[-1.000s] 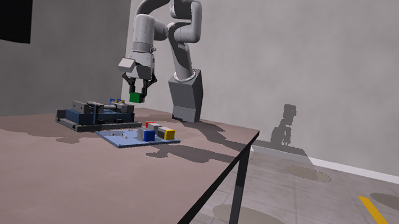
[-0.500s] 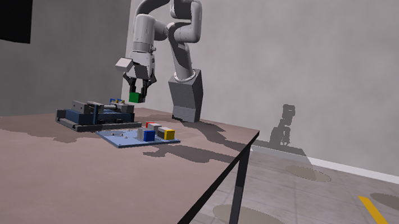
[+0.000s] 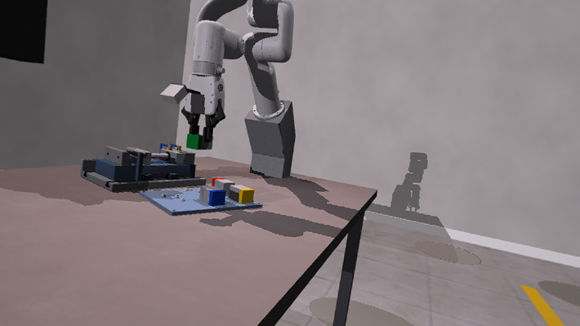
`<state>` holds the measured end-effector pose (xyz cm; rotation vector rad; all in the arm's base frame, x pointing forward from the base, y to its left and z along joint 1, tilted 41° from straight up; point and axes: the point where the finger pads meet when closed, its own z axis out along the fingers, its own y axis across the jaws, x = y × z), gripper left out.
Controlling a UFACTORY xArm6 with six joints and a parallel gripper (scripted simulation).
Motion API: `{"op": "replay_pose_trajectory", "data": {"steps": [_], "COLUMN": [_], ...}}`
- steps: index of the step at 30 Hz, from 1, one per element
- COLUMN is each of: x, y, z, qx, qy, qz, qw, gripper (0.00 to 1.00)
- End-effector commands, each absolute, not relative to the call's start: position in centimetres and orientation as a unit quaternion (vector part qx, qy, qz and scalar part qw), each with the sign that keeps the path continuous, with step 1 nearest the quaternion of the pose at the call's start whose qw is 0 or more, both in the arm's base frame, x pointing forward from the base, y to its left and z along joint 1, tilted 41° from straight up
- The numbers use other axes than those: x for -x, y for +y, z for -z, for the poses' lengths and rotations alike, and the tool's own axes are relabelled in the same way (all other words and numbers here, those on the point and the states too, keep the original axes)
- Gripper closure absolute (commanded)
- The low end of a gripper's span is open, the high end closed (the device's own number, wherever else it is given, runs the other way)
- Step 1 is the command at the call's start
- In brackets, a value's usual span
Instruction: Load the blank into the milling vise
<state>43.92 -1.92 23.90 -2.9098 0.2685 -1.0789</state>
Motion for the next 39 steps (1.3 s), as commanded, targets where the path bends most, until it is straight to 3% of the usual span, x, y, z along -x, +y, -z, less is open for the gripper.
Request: {"op": "replay_pose_trajectory", "data": {"steps": [1, 39], "x": [-43.97, -43.97], "y": [-1.91, -1.91], "z": [-24.04, -24.04], "qx": [0.932, 0.882], "qy": [0.099, 0.316], "qz": [0.348, 0.334], "qw": [0.014, 0.1], "gripper": [1.0, 1.0]}}
